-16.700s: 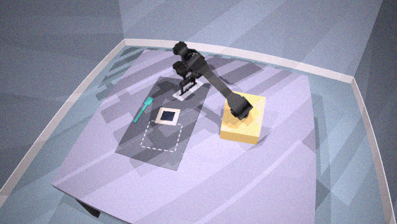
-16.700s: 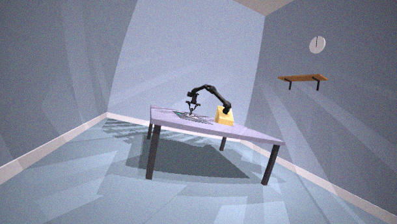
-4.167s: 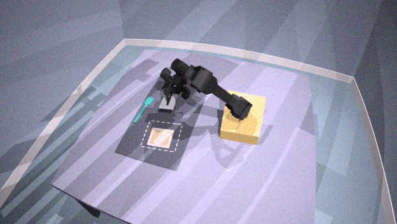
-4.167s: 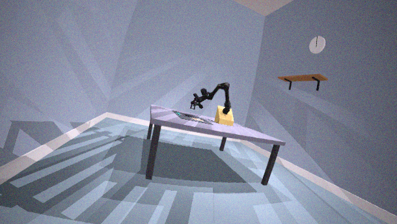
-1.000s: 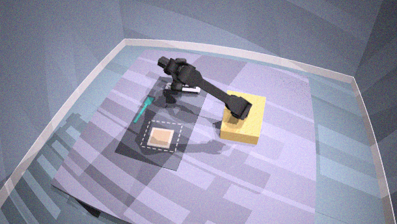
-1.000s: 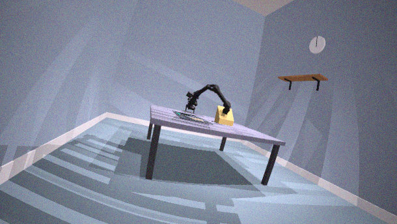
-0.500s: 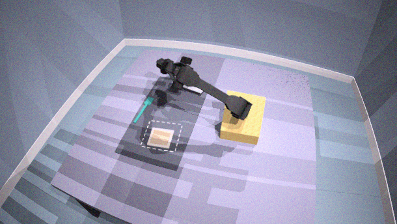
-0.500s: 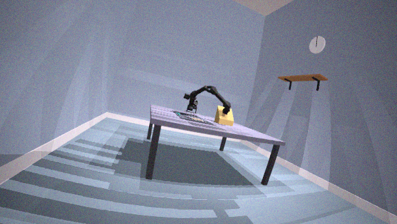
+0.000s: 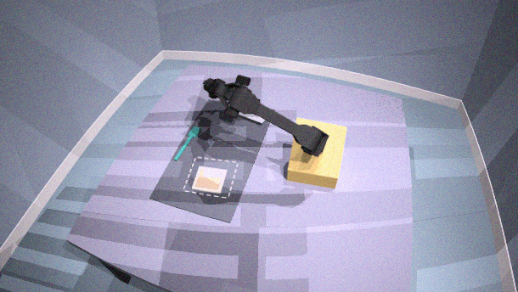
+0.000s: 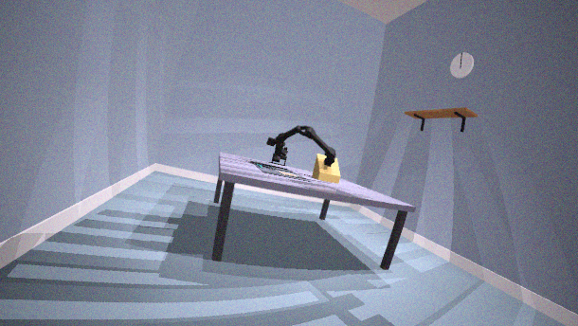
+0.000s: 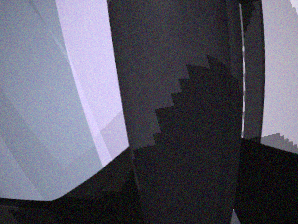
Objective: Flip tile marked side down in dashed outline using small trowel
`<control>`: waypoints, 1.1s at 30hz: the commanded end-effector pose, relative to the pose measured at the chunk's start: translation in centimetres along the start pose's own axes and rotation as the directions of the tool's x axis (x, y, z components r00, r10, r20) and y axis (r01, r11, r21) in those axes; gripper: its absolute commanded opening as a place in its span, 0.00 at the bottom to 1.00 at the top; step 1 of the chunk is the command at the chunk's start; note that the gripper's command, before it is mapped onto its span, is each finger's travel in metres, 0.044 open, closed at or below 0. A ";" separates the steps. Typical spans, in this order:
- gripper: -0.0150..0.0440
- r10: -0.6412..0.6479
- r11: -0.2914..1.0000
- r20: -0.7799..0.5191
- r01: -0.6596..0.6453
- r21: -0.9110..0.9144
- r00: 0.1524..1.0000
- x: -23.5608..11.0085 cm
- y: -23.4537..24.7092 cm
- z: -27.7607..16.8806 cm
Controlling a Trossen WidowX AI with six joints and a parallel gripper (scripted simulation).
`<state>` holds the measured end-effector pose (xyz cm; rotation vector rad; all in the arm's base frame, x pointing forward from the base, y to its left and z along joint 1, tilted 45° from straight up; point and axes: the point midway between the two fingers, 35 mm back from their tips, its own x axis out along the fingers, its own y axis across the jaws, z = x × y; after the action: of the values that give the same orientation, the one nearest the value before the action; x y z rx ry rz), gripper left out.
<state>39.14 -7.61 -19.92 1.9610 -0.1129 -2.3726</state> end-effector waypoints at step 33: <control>0.76 0.007 1.000 -0.008 -0.007 0.008 1.000 1.6 -1.7 -0.4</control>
<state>39.17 -6.03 -21.71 1.9674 -0.1205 -2.3670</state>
